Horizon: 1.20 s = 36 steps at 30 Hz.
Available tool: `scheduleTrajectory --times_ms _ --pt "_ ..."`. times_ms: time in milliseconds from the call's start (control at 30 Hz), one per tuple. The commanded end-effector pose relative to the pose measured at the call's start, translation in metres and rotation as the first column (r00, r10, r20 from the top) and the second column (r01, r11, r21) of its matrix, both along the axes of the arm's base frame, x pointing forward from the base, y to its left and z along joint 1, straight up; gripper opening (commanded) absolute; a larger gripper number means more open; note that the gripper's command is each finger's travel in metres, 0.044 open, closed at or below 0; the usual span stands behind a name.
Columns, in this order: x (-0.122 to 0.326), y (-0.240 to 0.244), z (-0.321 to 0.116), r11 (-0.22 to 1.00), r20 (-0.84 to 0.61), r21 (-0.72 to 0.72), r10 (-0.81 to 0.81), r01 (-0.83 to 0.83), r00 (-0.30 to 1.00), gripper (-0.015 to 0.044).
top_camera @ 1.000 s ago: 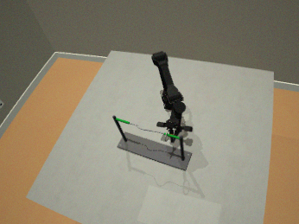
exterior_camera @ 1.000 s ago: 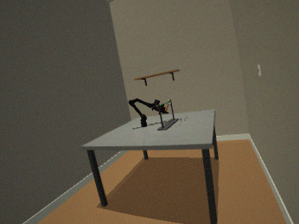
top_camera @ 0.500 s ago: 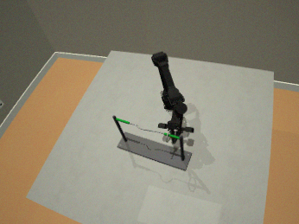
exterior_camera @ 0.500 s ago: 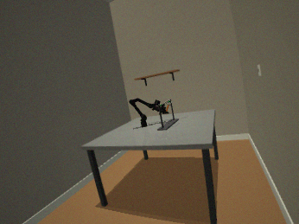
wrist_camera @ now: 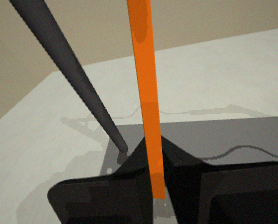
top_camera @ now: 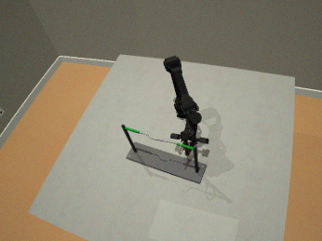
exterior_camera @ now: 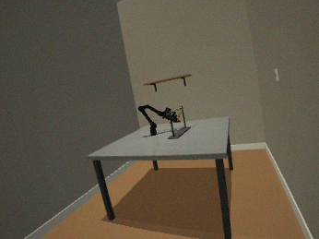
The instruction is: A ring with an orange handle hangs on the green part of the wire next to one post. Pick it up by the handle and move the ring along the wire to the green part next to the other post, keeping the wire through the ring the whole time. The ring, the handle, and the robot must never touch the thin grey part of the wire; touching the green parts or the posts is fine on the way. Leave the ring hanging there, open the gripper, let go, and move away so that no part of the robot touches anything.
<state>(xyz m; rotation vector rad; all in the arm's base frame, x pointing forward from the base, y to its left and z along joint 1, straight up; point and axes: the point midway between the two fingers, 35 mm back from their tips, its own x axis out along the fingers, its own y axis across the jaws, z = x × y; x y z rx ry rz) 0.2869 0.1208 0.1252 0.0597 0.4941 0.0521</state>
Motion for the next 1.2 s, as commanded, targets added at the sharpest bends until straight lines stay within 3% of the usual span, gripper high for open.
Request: scheduleTrajectory --times_ms 0,300,700,1167 --pt "0.0 -0.001 -0.001 1.0 0.0 0.001 -0.005 0.005 1.0 -0.015" --pt "0.0 -0.001 -0.001 1.0 0.0 0.001 -0.005 0.005 1.0 -0.015" --pt "-0.001 0.0 0.001 1.0 0.0 0.0 0.0 0.0 1.0 0.016" --pt "-0.035 -0.002 0.018 1.0 -0.004 0.001 -0.004 0.004 1.0 0.016"
